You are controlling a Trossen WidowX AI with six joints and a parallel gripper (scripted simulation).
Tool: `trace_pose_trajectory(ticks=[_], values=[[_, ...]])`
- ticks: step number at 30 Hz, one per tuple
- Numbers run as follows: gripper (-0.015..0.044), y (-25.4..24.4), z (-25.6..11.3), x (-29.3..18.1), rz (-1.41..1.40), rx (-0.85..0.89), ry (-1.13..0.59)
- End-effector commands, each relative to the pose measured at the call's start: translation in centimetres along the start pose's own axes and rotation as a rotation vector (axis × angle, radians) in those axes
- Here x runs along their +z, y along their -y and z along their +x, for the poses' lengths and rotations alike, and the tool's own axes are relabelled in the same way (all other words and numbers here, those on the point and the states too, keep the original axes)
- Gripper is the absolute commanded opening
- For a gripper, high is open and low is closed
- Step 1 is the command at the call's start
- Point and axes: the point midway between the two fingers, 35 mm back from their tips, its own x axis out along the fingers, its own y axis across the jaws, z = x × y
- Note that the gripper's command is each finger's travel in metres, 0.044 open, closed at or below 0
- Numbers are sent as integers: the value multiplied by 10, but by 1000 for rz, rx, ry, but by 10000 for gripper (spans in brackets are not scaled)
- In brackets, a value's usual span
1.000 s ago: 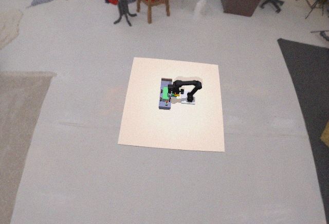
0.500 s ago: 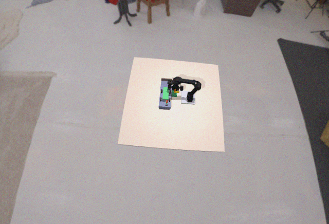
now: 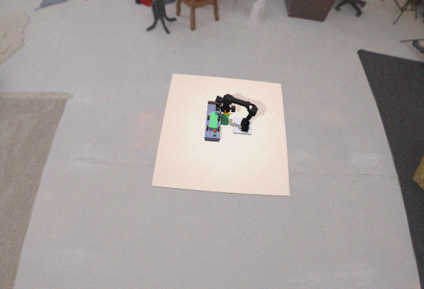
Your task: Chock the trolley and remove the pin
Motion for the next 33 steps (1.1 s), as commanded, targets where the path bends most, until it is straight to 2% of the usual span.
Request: trace_pose_trajectory(ticks=[1,16,33], values=[[0,-4,1,15,-2,6,-2],[0,-16,3,69,21,6,1],[0,-17,4,71,608,-20,-37]])
